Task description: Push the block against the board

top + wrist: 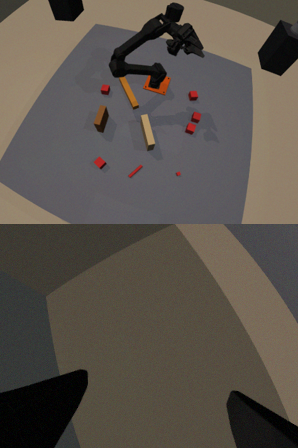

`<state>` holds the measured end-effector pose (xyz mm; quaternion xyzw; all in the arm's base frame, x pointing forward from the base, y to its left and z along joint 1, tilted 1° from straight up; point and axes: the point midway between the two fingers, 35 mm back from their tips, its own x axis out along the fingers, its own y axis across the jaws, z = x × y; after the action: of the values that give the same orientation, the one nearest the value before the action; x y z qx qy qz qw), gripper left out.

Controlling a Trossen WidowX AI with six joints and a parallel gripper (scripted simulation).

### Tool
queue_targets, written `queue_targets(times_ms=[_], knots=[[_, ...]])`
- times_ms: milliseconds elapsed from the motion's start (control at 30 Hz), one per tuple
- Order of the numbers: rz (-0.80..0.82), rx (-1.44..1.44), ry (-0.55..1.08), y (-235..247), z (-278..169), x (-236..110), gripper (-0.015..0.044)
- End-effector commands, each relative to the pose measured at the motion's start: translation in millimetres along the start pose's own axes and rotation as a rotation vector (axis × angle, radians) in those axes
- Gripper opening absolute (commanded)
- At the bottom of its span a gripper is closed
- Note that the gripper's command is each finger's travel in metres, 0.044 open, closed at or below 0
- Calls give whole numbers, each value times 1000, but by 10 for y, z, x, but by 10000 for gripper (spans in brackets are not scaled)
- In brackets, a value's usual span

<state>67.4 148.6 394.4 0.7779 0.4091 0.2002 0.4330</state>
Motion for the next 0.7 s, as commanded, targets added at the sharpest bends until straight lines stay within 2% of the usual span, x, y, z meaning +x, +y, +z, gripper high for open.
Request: queue_targets(times_ms=[0,467,667], knots=[[0,0,0,0,0,0,374],[-64,-335,-178,-164,-10,309,6],[-135,-490,-269,-251,83,496,0]])
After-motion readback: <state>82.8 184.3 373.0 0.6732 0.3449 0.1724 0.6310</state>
